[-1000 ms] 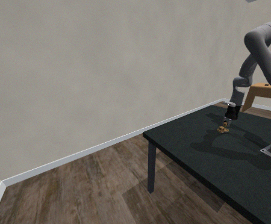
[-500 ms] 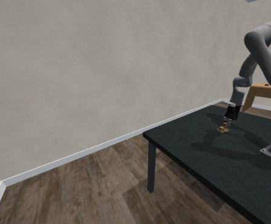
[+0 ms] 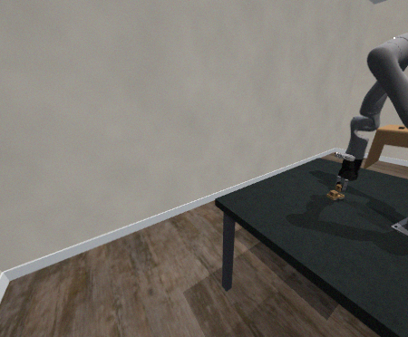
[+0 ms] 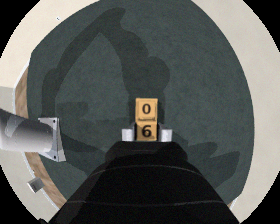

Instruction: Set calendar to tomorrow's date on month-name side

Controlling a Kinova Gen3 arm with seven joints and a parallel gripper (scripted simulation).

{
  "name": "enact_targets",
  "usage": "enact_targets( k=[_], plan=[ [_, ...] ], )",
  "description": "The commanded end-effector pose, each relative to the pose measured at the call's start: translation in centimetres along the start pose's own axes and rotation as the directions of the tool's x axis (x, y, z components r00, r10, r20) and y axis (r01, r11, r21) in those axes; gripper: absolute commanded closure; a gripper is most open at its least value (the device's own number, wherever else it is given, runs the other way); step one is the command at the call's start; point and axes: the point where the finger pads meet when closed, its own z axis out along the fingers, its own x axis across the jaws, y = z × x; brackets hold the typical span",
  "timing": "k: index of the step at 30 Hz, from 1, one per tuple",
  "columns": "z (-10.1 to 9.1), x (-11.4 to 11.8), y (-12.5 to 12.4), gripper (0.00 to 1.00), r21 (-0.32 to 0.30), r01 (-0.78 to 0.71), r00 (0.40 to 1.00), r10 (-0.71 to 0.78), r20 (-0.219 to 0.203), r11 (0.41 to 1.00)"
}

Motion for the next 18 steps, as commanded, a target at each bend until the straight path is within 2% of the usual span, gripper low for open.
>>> enact_targets(
  k=[1,18],
  plan=[
    [0.1,0.0,0.0,0.43,0.000,-0.001,1.000,0.001,0.000,1.000],
    [1.3,0.0,0.0,0.43,0.000,-0.001,1.000,0.001,0.000,1.000]
  ],
)
